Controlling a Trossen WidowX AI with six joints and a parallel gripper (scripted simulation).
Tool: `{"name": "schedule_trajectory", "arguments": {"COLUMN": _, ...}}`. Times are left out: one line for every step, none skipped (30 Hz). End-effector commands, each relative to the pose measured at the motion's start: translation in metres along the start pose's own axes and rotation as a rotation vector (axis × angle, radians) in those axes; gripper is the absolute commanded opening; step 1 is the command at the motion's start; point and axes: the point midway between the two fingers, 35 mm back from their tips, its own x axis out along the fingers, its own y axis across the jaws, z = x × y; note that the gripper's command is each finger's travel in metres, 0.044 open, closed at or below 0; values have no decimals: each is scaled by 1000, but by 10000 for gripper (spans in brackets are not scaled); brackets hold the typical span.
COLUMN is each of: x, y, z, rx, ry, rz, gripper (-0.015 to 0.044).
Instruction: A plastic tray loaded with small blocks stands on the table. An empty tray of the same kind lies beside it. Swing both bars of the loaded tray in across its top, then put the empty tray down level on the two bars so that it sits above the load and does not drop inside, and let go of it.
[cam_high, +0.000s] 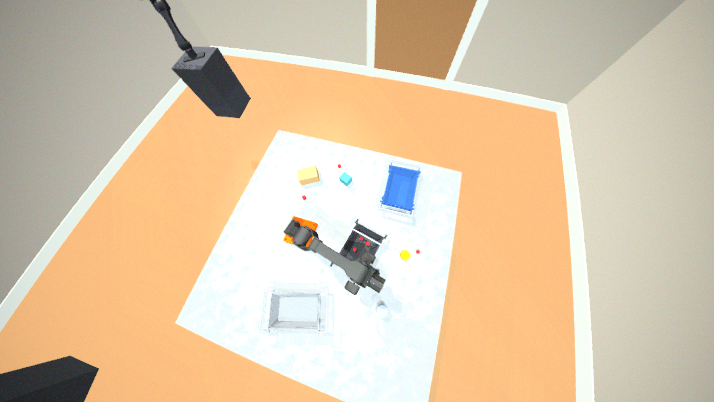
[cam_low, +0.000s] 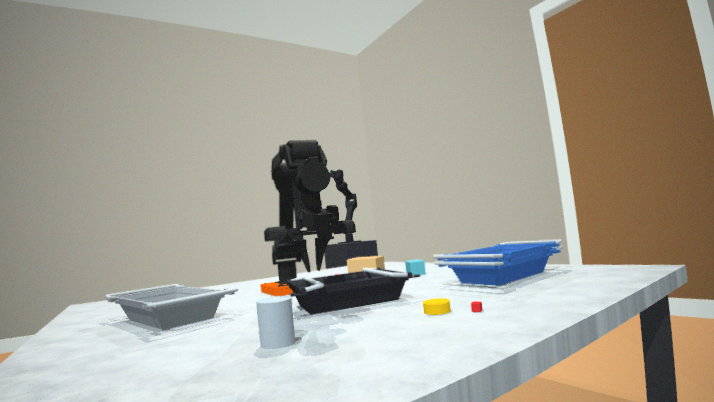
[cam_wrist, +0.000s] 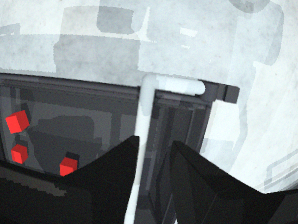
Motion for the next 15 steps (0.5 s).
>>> {"name": "schedule_trajectory", "arguments": {"x": 0, "y": 0, "z": 0, "rx": 0, "ry": -2, "rz": 0, "gripper": 84}}
{"name": "schedule_trajectory", "arguments": {"x": 0, "y": 0, "z": 0, "rx": 0, "ry": -2, "rz": 0, "gripper": 84}}
{"name": "schedule_trajectory", "arguments": {"x": 0, "y": 0, "z": 0, "rx": 0, "ry": -2, "rz": 0, "gripper": 84}}
{"name": "schedule_trajectory", "arguments": {"x": 0, "y": 0, "z": 0, "rx": 0, "ry": -2, "rz": 0, "gripper": 84}}
{"name": "schedule_trajectory", "arguments": {"x": 0, "y": 0, "z": 0, "rx": 0, "ry": -2, "rz": 0, "gripper": 84}}
{"name": "schedule_trajectory", "arguments": {"x": 0, "y": 0, "z": 0, "rx": 0, "ry": -2, "rz": 0, "gripper": 84}}
{"name": "schedule_trajectory", "arguments": {"x": 0, "y": 0, "z": 0, "rx": 0, "ry": -2, "rz": 0, "gripper": 84}}
{"name": "schedule_trajectory", "arguments": {"x": 0, "y": 0, "z": 0, "rx": 0, "ry": -2, "rz": 0, "gripper": 84}}
{"name": "schedule_trajectory", "arguments": {"x": 0, "y": 0, "z": 0, "rx": 0, "ry": -2, "rz": 0, "gripper": 84}}
{"name": "schedule_trajectory", "arguments": {"x": 0, "y": 0, "z": 0, "rx": 0, "ry": -2, "rz": 0, "gripper": 84}}
{"name": "schedule_trajectory", "arguments": {"x": 0, "y": 0, "z": 0, "rx": 0, "ry": -2, "rz": 0, "gripper": 84}}
{"name": "schedule_trajectory", "arguments": {"x": 0, "y": 0, "z": 0, "rx": 0, "ry": -2, "rz": 0, "gripper": 84}}
{"name": "schedule_trajectory", "arguments": {"x": 0, "y": 0, "z": 0, "rx": 0, "ry": -2, "rz": 0, "gripper": 57}}
{"name": "schedule_trajectory", "arguments": {"x": 0, "y": 0, "z": 0, "rx": 0, "ry": -2, "rz": 0, "gripper": 31}}
{"name": "schedule_trajectory", "arguments": {"x": 0, "y": 0, "z": 0, "rx": 0, "ry": -2, "rz": 0, "gripper": 5}}
